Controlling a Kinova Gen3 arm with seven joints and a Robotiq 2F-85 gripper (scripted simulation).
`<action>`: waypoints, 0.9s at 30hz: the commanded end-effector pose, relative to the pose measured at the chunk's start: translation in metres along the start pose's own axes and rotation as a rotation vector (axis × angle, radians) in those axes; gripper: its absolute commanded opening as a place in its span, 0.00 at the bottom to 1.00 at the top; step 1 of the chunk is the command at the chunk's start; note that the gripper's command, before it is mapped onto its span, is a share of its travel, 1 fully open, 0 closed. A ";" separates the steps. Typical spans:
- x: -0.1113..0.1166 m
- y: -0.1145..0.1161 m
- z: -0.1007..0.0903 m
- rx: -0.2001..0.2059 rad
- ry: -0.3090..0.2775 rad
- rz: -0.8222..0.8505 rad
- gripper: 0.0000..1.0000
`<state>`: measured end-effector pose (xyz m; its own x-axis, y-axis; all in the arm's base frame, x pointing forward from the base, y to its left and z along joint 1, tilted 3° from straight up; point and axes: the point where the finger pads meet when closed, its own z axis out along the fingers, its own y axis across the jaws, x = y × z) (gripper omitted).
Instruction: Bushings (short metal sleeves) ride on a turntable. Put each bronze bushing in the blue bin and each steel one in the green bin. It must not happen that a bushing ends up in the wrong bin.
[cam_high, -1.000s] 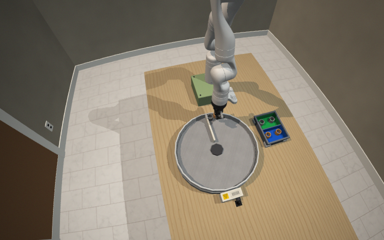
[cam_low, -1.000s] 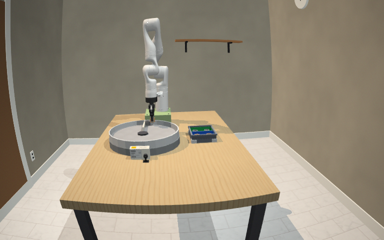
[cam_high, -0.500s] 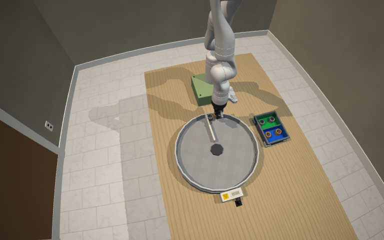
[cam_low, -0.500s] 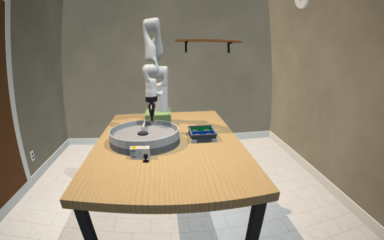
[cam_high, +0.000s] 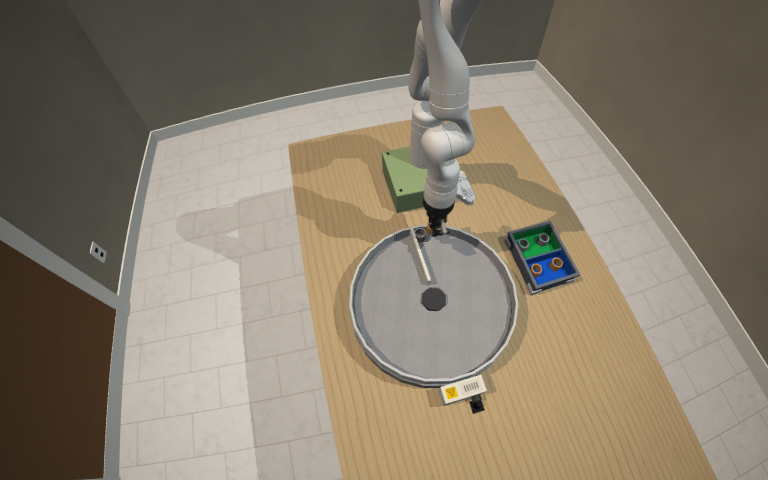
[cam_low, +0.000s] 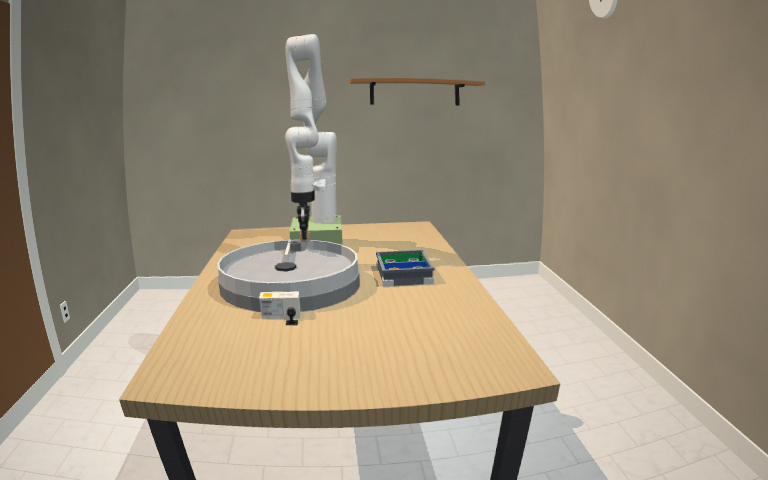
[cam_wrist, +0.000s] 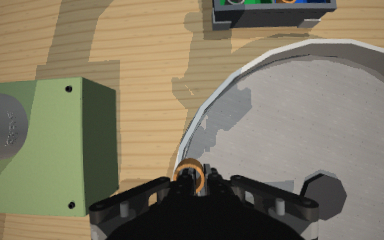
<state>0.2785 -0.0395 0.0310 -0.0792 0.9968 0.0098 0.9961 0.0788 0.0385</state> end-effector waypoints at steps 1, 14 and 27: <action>-0.001 0.002 -0.004 -0.008 -0.001 0.002 0.00; -0.001 0.002 -0.050 -0.009 -0.001 0.003 0.00; 0.019 0.012 -0.050 -0.007 -0.001 0.002 0.00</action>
<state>0.2794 -0.0363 0.0807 -0.0542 0.9985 0.0111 0.9977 0.0537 0.0418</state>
